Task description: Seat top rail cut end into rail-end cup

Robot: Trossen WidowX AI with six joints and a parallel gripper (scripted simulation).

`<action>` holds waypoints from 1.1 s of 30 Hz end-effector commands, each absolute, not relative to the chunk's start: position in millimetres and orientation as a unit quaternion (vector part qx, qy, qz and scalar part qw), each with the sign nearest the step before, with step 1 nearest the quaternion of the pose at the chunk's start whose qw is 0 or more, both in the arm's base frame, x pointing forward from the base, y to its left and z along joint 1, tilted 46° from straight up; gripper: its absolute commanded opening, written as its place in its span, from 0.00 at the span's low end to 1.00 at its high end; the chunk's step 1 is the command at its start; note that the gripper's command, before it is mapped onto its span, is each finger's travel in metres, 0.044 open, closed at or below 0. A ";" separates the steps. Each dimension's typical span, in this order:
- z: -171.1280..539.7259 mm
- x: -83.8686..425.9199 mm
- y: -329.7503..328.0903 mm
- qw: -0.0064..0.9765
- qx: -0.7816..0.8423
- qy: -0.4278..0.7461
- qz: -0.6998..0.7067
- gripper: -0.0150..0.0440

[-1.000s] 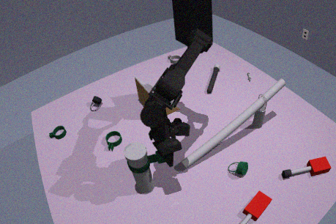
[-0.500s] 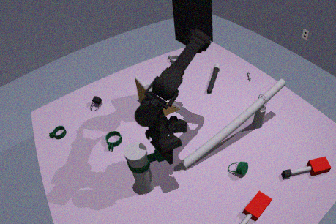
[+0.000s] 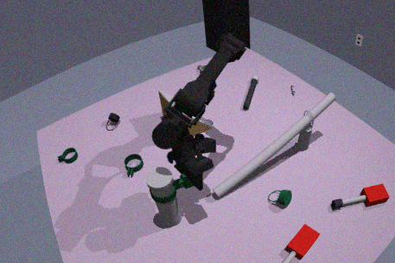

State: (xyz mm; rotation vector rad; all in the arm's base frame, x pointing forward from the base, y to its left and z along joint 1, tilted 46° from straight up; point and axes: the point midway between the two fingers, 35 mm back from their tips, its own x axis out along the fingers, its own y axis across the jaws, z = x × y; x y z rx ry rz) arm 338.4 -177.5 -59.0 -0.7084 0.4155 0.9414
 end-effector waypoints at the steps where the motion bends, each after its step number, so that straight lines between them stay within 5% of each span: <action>1: -59.8 335.5 -177.6 0.809 -0.335 0.188 0.444 0.25; 28: -59.1 337.4 -177.6 0.810 -0.334 0.191 0.442 0.25; 33: -59.1 337.4 -177.6 0.810 -0.334 0.191 0.442 0.48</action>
